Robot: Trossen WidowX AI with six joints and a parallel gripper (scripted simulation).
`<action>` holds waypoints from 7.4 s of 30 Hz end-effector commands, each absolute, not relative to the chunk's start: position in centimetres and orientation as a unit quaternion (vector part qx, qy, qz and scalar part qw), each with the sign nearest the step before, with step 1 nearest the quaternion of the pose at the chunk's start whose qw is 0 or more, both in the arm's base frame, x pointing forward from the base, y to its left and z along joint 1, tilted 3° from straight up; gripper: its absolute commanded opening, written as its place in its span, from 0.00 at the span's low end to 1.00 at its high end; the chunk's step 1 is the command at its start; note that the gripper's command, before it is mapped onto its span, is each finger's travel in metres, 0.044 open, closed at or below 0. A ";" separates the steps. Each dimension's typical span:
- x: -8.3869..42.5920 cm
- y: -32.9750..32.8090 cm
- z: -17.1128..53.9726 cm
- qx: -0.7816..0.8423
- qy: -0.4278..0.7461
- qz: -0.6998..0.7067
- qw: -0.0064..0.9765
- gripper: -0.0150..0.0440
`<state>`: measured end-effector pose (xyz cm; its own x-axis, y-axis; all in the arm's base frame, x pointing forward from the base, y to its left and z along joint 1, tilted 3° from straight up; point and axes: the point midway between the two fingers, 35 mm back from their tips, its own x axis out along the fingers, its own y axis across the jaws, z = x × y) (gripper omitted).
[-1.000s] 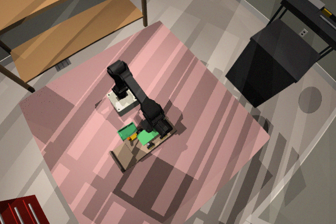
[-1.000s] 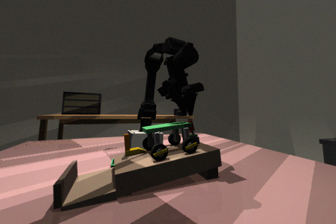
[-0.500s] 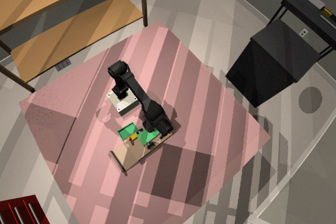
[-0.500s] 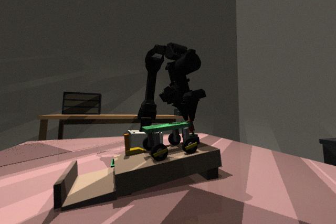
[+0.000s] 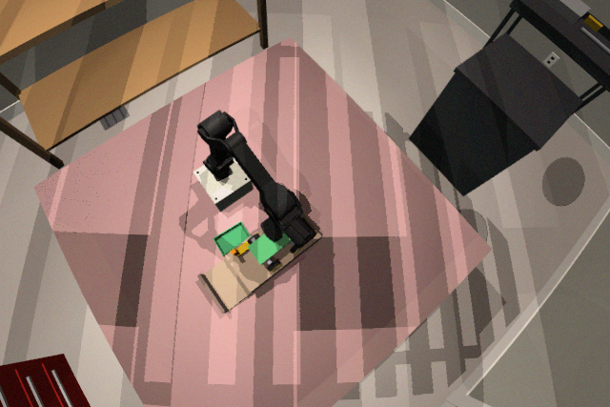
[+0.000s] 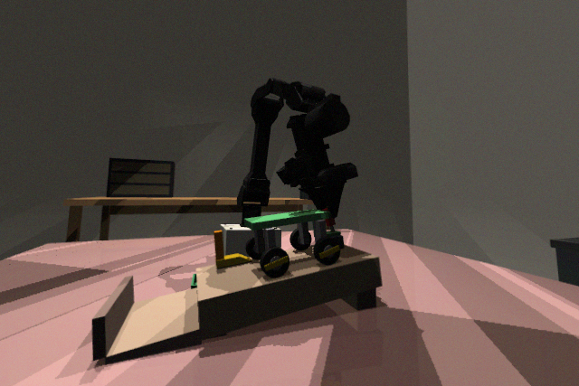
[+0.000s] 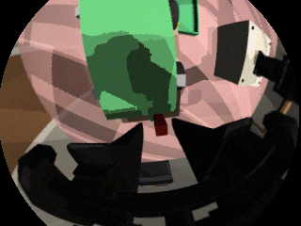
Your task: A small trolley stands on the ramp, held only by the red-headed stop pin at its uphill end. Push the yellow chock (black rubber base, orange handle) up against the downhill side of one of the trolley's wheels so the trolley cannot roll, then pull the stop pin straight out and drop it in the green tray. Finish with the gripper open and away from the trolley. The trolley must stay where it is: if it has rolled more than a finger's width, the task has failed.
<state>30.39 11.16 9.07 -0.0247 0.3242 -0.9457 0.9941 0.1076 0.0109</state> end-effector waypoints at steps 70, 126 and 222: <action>30.0 11.1 9.8 0.547 0.605 -0.386 0.431 0.25; 29.8 13.9 12.0 0.547 0.606 -0.385 0.430 0.25; 23.6 -9.5 7.0 0.541 0.603 -0.394 0.434 0.25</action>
